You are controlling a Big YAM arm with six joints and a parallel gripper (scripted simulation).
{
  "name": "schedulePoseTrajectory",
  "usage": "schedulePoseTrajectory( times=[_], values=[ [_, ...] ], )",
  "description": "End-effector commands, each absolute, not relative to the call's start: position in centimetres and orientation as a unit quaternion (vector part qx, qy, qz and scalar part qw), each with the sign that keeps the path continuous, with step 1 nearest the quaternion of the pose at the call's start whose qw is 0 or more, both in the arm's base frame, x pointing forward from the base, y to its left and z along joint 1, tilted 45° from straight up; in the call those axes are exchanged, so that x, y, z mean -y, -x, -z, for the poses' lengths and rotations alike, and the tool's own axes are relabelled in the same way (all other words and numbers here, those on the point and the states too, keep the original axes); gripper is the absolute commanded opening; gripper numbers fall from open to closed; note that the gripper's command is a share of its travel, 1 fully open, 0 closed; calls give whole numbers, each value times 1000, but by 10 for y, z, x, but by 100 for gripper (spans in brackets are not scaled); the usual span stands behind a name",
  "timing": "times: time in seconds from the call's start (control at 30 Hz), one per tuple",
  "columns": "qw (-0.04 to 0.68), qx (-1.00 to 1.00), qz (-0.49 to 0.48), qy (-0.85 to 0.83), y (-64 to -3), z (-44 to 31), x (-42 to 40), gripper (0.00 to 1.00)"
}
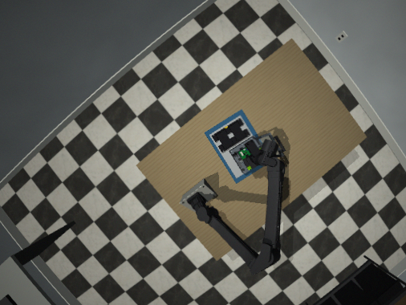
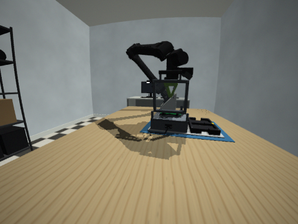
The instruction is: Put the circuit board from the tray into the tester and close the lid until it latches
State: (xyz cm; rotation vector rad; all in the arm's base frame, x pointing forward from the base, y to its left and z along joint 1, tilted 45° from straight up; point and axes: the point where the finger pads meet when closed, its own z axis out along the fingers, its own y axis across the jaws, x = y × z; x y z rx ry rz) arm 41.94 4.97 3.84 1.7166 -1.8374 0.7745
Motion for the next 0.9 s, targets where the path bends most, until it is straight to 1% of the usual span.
schedulePoseTrajectory(
  times=[0.0,0.87],
  values=[
    [214,682,-301,-631,-434,-68,-84,92],
    [211,683,-298,-632,-426,-131,-145,92]
  ],
)
